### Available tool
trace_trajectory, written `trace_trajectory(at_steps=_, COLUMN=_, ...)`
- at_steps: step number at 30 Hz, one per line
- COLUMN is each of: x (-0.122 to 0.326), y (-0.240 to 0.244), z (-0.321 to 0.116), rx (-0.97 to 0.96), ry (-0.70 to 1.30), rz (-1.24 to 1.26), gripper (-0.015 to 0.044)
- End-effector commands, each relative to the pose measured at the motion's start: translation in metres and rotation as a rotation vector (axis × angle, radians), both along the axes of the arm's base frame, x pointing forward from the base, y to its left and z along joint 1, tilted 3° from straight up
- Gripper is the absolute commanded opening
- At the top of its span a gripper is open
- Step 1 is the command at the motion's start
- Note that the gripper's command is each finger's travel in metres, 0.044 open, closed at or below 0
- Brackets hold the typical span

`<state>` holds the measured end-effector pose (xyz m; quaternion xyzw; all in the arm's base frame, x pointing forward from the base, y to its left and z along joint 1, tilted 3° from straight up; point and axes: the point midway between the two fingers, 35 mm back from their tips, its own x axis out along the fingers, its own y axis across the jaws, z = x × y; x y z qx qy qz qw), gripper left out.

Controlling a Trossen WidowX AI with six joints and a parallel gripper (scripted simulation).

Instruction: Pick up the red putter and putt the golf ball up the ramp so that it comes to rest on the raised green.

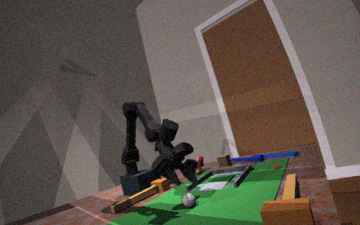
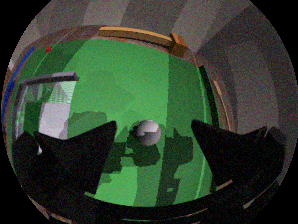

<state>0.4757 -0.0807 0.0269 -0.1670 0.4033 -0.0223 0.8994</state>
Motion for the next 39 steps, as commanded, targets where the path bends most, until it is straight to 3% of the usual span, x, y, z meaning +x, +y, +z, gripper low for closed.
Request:
trace_trajectory(at_steps=1, x=-0.026, y=0.071, z=-0.003, rx=-0.051, ry=0.134, rz=0.293, gripper=0.044)
trace_trajectory(at_steps=12, x=-0.134, y=0.21, z=0.006, rx=-0.177, ry=0.373, rz=1.04, gripper=0.044)
trace_trajectory(at_steps=21, x=-0.252, y=0.267, z=0.02, rx=-0.251, ry=0.501, rz=1.63, gripper=0.044)
trace_trajectory(at_steps=31, x=-0.26, y=0.269, z=0.02, rx=-0.252, ry=0.504, rz=1.647, gripper=0.044)
trace_trajectory(at_steps=39, x=-0.258, y=0.27, z=-0.003, rx=-0.252, ry=0.504, rz=1.647, gripper=0.044)
